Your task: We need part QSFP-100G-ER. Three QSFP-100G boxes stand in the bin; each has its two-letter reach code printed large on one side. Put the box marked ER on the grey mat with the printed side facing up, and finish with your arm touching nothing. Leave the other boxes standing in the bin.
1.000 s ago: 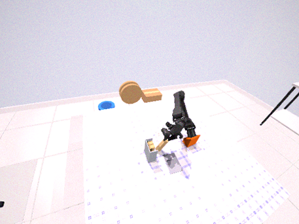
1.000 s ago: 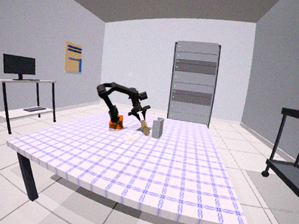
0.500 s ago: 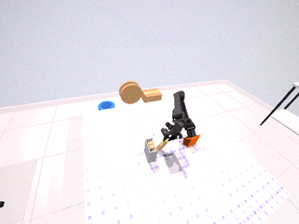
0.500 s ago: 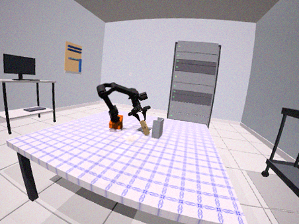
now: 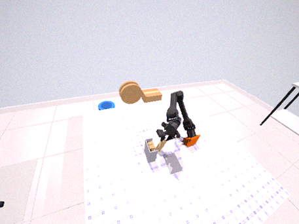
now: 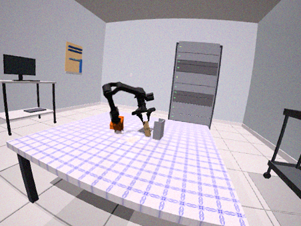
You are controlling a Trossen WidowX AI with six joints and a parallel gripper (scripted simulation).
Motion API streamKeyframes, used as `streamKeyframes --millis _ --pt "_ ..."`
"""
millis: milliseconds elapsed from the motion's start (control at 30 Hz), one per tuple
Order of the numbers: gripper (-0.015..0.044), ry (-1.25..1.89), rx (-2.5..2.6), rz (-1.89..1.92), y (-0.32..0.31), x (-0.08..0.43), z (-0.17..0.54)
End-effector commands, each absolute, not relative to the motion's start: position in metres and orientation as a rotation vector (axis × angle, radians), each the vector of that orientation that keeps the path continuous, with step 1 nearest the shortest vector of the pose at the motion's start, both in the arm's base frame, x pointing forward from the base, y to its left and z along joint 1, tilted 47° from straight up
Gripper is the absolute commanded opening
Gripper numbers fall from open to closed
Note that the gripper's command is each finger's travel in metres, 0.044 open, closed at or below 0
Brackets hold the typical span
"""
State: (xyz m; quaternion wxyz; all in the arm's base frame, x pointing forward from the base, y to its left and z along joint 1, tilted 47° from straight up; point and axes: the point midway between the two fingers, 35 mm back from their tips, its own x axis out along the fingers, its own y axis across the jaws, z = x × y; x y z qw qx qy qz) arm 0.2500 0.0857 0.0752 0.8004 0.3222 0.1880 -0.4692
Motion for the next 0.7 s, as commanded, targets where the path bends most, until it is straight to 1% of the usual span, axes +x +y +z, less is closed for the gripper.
streamKeyframes --millis 0,667 --pt "0.0235 0.426 0.683 -1.066 0.087 0.257 0.075" --pt "0.0235 0.503 0.651 -1.26 0.091 0.287 0.08"
